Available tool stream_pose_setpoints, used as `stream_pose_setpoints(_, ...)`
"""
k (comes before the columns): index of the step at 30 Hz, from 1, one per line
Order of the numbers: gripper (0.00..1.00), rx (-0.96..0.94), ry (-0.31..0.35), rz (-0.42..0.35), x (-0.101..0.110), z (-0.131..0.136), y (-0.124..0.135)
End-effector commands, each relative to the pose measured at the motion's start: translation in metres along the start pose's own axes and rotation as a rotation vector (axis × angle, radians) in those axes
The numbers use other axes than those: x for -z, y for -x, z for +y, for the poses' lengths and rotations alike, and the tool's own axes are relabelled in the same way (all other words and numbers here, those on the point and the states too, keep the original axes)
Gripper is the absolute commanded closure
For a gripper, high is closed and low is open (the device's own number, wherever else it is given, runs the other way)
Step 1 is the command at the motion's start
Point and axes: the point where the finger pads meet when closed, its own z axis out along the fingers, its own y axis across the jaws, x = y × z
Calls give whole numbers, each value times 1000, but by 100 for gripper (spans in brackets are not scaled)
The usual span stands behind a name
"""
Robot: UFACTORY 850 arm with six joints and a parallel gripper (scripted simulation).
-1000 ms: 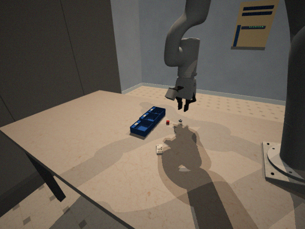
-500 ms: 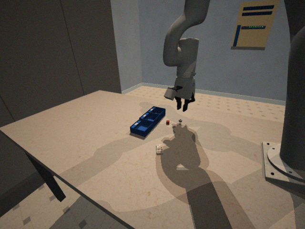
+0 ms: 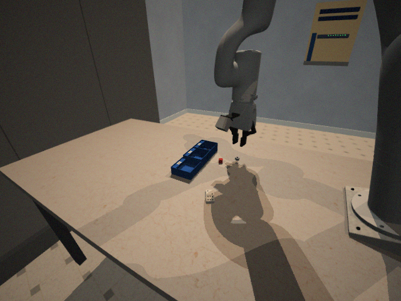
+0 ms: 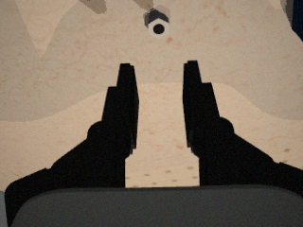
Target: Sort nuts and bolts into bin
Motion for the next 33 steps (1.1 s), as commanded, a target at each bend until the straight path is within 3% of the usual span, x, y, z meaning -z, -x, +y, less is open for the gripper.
stream_pose_setpoints(1,70,0,2,0,0,1,0)
stream_pose_setpoints(9,70,0,2,0,0,1,0)
stream_pose_setpoints(25,70,0,1,0,-55,1,0)
stream_pose_setpoints(33,70,0,1,0,-59,1,0)
